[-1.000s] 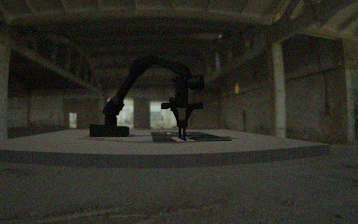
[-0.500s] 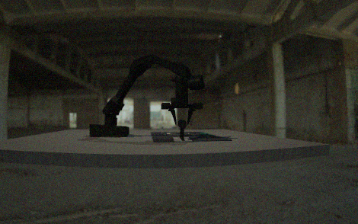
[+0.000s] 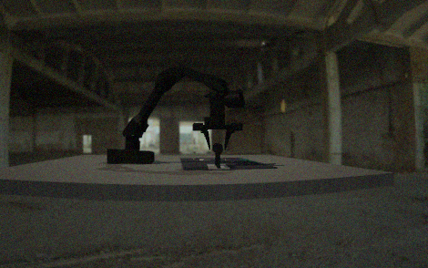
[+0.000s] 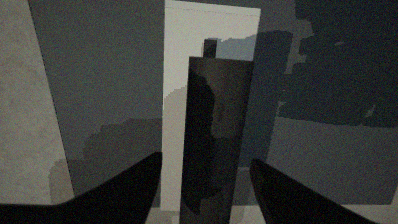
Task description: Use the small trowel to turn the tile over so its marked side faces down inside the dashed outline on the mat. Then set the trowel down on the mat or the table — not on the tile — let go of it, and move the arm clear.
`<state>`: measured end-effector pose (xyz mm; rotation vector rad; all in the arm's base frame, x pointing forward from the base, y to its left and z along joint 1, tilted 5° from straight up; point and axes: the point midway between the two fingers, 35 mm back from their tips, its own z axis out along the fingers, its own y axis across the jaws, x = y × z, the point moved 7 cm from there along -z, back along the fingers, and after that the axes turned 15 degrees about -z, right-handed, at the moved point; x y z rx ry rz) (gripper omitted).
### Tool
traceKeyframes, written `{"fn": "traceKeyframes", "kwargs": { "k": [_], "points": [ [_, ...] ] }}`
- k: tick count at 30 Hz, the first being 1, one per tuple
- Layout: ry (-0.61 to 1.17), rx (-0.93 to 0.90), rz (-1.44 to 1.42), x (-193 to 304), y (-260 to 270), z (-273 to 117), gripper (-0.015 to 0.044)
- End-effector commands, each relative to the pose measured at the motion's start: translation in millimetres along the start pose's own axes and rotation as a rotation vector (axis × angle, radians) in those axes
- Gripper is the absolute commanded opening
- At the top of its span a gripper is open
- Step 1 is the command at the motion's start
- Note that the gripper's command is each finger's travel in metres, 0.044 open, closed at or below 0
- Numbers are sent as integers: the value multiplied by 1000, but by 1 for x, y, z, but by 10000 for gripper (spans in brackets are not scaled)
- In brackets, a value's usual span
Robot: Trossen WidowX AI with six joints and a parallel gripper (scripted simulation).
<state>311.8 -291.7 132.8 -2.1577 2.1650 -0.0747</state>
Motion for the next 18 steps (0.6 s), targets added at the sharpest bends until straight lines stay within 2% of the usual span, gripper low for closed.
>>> {"fn": "traceKeyframes", "kwargs": {
  "k": [1,6,12,13,18],
  "points": [
    [-4,-1,4,0,0,1,270],
    [-4,-1,4,-2,2,-42,270],
    [-4,-2,4,-2,2,-44,270],
    [4,4,7,-2,2,-45,296],
    [5,7,20,-2,2,-55,300]
  ]
}}
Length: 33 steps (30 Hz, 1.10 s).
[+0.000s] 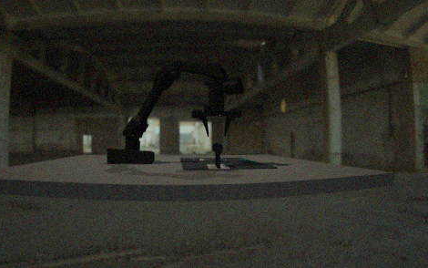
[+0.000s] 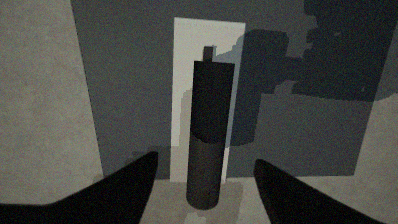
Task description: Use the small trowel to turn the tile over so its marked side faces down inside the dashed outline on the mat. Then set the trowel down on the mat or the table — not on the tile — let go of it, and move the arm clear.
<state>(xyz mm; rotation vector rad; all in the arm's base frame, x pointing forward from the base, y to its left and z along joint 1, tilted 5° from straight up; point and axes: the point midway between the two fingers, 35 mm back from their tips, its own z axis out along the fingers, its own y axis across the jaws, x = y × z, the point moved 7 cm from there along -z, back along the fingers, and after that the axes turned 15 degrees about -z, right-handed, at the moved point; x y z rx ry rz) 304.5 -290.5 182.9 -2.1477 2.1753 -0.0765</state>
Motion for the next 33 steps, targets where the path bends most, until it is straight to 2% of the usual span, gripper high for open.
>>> {"fn": "traceKeyframes", "kwargs": {
  "k": [1,18,33],
  "points": [
    [4,11,27,1,0,-4,300],
    [-3,173,571,6,8,8,300],
    [-80,313,1052,9,20,20,300]
  ]
}}
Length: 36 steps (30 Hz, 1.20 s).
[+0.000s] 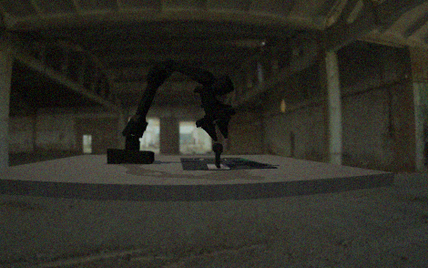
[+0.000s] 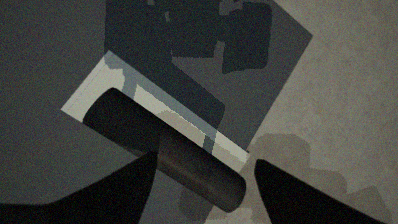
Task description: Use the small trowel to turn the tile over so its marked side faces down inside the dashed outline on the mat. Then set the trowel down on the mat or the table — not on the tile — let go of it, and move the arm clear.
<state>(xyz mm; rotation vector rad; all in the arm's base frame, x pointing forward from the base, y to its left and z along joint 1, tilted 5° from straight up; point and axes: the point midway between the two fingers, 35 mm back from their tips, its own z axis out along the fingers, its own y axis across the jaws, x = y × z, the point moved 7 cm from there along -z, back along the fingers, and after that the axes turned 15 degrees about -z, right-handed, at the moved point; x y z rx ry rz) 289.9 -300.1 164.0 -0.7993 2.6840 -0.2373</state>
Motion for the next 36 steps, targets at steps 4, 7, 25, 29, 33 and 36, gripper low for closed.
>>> {"fn": "traceKeyframes", "kwargs": {
  "k": [4,7,25,29,33,36],
  "points": [
    [-47,36,220,7,7,3,300],
    [-73,53,316,9,8,4,300],
    [-248,93,899,23,24,8,300],
    [-266,97,1030,28,30,10,300],
    [-292,94,1114,30,34,12,300],
    [-327,87,1205,31,38,14,300]
  ]
}}
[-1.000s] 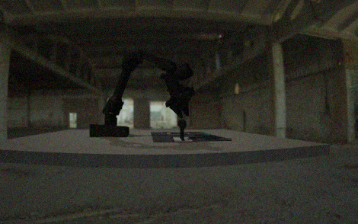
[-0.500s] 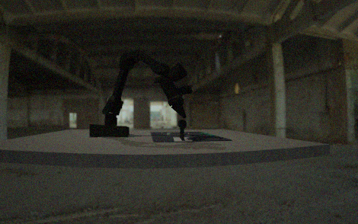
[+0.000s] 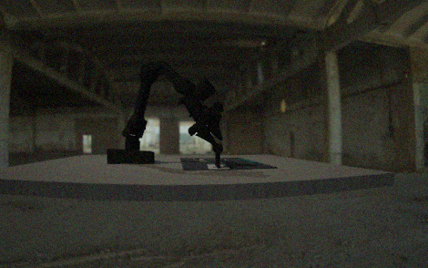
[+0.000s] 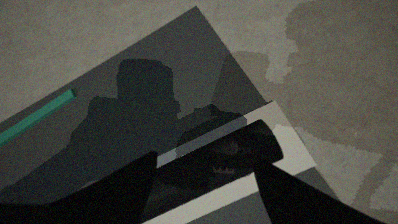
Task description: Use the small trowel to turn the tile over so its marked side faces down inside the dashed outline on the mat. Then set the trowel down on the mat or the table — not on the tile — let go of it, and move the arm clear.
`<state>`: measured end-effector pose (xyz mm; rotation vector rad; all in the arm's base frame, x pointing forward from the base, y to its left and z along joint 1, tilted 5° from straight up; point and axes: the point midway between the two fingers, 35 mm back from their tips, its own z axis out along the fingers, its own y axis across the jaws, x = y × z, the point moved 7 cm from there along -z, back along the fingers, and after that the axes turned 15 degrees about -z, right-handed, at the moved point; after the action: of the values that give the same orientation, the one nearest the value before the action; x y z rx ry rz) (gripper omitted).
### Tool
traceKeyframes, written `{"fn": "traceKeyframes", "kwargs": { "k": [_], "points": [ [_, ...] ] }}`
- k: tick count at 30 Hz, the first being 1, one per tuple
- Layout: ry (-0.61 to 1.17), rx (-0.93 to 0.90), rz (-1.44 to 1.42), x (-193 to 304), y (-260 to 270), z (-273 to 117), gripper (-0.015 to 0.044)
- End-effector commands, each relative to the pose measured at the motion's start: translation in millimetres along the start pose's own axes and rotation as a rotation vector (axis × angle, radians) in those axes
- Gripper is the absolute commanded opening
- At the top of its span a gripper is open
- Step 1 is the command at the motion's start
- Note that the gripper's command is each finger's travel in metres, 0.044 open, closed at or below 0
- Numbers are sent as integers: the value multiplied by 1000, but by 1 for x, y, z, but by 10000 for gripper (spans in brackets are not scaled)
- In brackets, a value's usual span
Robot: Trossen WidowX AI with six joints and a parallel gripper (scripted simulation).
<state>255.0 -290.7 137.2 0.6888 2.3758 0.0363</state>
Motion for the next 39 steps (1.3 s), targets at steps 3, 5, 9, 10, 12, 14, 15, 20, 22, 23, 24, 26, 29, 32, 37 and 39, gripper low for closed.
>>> {"fn": "traceKeyframes", "kwargs": {
  "k": [3,5,9,10,12,14,15,20,22,23,24,26,29,32,37,39],
  "points": [
    [-41,-24,180,11,2,1,300],
    [-57,-34,245,14,2,1,300],
    [-86,-57,375,21,4,1,300],
    [-93,-64,407,23,4,1,300],
    [-106,-78,472,26,5,1,300],
    [-118,-92,536,30,6,0,300],
    [-124,-100,568,32,6,0,300],
    [-150,-142,727,41,9,-1,300],
    [-158,-161,790,45,10,-1,300],
    [-162,-171,822,47,11,-2,300],
    [-166,-180,853,49,11,-2,300],
    [-172,-201,916,52,13,-3,300],
    [-179,-230,1002,58,15,-4,300],
    [-180,-237,1022,59,15,-4,300],
    [-180,-236,1021,59,15,-2,300],
    [-179,-235,1020,58,16,1,300]
  ]
}}
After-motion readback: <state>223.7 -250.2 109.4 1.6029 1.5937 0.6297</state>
